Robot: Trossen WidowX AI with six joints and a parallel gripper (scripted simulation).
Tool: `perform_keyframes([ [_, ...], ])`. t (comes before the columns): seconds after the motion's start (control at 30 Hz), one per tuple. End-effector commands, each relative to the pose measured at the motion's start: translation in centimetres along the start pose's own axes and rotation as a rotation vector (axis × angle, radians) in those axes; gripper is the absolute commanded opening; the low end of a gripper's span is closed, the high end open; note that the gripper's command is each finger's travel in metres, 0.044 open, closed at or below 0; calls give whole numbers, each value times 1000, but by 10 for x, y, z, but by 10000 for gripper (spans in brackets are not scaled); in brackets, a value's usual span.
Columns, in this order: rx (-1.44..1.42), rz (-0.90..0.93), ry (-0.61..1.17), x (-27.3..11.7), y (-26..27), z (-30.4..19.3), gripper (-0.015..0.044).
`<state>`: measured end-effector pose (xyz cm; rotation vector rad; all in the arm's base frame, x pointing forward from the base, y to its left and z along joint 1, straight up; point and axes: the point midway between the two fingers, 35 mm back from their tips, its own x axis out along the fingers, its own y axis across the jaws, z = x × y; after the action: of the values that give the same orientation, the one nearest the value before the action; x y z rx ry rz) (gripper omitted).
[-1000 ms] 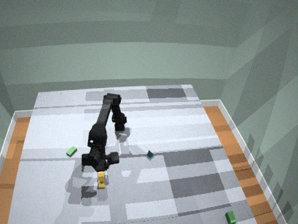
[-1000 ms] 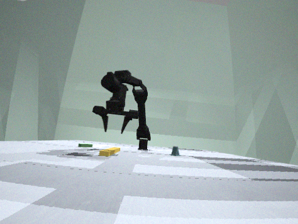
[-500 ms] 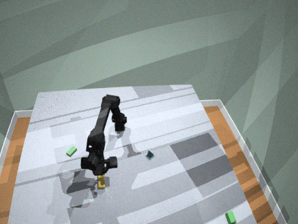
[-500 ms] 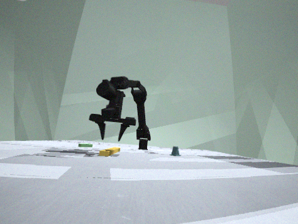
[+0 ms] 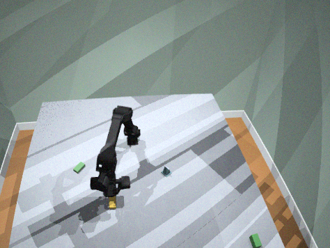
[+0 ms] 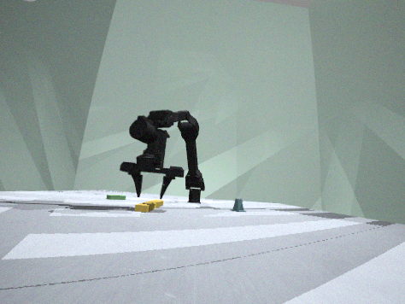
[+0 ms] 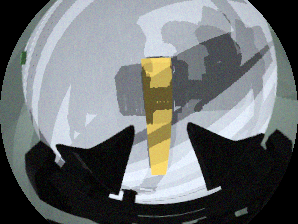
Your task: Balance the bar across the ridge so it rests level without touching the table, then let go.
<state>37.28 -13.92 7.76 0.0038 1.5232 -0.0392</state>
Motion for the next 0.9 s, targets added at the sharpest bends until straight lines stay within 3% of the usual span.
perform_keyframes([
  [0.0, 5, 9, 8, 10, 1, -1, 315],
  [0.87, 5, 9, 8, 23, 1, -2, 315],
])
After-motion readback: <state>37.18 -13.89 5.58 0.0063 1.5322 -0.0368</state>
